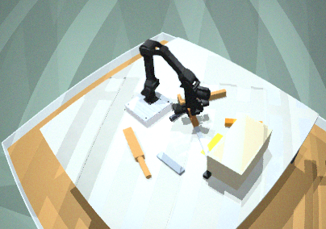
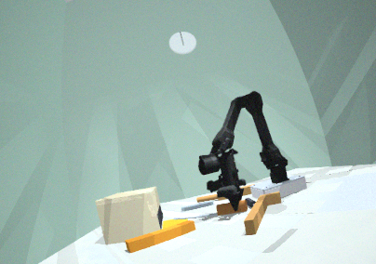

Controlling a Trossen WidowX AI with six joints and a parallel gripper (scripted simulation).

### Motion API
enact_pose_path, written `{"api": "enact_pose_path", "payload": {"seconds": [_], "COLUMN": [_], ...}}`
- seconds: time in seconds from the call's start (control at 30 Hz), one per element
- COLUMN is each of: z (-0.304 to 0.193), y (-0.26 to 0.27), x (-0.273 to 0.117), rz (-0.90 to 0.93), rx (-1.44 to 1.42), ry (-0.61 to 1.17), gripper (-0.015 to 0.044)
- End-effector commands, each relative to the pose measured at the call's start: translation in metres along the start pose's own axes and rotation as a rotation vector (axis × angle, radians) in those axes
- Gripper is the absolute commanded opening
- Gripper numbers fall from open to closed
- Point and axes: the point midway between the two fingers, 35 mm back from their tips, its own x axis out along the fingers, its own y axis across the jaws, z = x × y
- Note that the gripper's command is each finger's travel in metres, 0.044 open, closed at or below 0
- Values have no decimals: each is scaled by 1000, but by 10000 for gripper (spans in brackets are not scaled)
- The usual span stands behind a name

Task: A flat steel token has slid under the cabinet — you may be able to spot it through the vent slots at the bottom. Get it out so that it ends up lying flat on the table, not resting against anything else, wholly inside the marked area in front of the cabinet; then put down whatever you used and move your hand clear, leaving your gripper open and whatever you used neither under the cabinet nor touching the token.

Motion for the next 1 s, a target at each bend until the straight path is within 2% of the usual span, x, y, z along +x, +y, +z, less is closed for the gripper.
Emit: {"api": "enact_pose_path", "payload": {"seconds": [0.0, 0.97], "z": [4, 28], "y": [-1, -18], "x": [-1, -1], "rz": [1, -1], "rx": [4, 14], "ry": [-3, -4], "gripper": [0, 0]}}
